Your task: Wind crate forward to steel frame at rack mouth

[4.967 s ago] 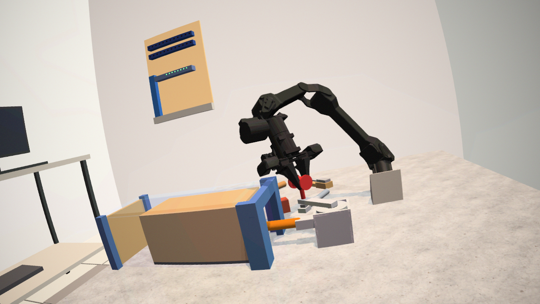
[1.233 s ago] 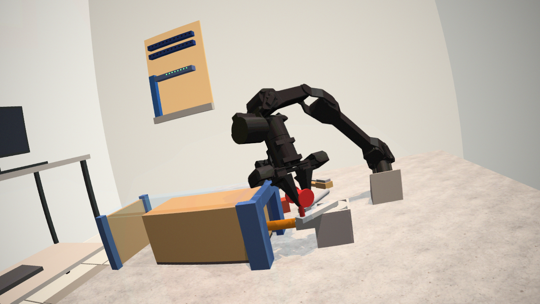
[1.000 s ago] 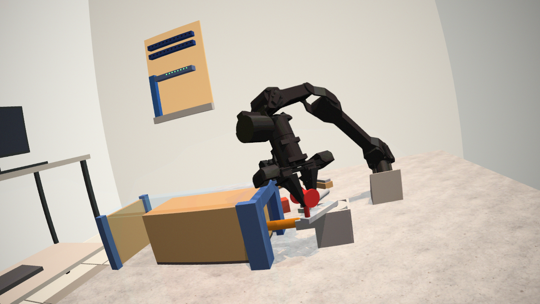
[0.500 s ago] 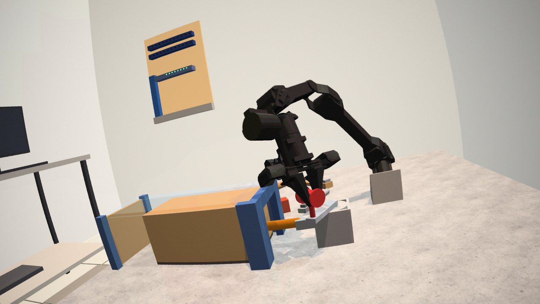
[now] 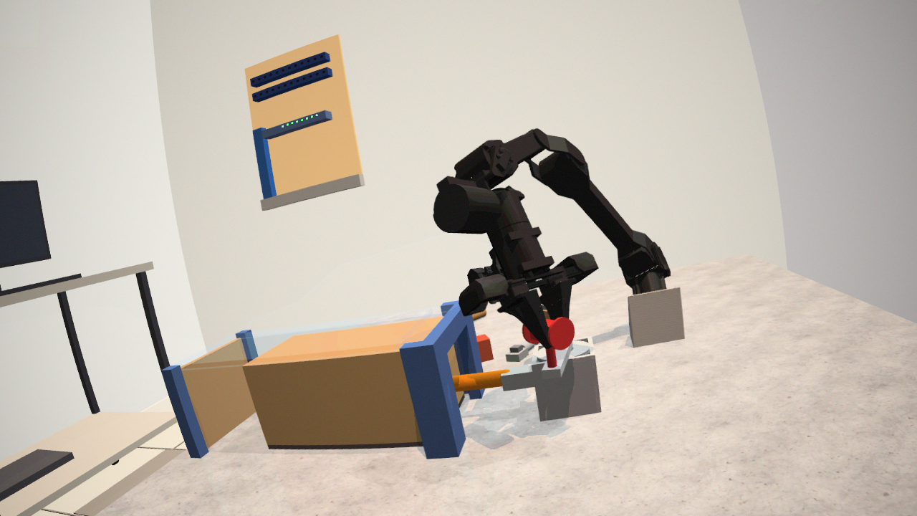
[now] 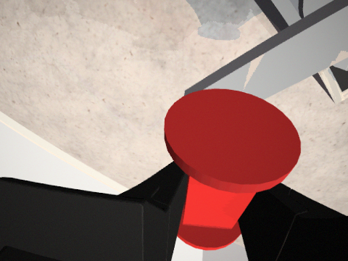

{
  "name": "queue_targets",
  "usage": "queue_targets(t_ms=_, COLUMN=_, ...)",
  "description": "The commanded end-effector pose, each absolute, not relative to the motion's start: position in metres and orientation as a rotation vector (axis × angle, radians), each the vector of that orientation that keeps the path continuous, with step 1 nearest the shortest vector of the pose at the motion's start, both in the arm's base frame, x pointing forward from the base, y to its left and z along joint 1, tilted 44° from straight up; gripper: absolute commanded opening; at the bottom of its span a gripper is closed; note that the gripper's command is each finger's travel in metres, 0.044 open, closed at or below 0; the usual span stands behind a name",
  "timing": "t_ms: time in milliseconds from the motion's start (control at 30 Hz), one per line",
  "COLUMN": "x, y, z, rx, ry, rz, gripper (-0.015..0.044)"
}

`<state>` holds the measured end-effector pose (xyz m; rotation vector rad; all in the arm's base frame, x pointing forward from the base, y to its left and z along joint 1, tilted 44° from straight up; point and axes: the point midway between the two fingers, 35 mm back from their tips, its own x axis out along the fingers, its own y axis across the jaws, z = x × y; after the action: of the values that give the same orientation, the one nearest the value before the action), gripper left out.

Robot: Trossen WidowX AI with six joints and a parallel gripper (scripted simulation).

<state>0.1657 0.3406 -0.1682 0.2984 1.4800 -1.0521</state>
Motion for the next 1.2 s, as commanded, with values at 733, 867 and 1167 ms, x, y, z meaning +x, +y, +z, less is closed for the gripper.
queue_targets(t_ms=733, x=0.112, y=0.329, z=-0.163, rx=0.267, ry=1.505, rz=-1.076, gripper=0.0000)
queue_targets(t_ms=867, x=0.107, y=0.326, z=-0.161, rx=0.267, ry=1.506, rz=-1.076, gripper=0.0000)
queue_targets(t_ms=1167, x=0.095, y=0.320, z=-0.156, rx=0.266, ry=1.506, rz=-1.077, gripper=0.0000)
